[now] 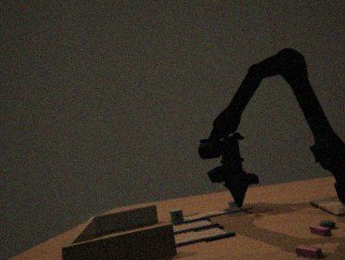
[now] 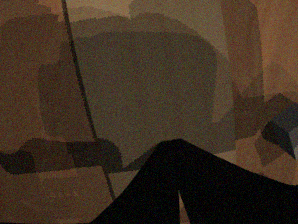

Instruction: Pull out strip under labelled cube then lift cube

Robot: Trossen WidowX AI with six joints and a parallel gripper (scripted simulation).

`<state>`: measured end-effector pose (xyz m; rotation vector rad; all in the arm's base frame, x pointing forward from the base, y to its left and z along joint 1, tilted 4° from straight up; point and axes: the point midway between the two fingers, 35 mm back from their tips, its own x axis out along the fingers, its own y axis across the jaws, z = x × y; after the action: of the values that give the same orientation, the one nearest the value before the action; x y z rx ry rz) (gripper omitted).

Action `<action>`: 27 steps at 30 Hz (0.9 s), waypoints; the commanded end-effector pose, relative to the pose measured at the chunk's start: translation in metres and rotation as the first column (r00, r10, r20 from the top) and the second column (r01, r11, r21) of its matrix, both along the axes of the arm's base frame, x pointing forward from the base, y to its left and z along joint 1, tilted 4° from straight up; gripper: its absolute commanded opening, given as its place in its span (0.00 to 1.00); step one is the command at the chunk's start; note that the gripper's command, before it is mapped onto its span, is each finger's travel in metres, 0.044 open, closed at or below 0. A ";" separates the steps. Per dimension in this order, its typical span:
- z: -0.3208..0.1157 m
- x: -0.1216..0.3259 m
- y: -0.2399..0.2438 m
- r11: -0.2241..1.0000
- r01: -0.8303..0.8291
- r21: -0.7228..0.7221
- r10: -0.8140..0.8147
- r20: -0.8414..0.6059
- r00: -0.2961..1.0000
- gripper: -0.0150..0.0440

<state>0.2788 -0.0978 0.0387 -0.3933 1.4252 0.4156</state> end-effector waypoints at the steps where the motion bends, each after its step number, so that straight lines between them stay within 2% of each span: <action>1: -0.007 -0.008 0.001 1.000 0.001 0.005 0.000 -0.030 1.000 0.25; 3: -0.007 -0.008 0.001 1.000 0.001 0.005 0.000 -0.030 1.000 0.25; 8: 0.040 -0.002 -0.002 1.000 0.000 0.005 0.000 -0.027 1.000 0.25; 15: 0.043 -0.004 0.000 1.000 0.001 0.005 0.000 -0.029 1.000 0.25; 19: 0.042 0.012 0.012 0.998 -0.055 0.002 0.055 -0.025 0.998 0.43; 27: 0.046 0.032 0.029 0.998 -0.055 0.004 0.055 -0.023 0.998 0.79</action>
<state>0.2999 -0.0757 0.0813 -0.4201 1.4419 0.4723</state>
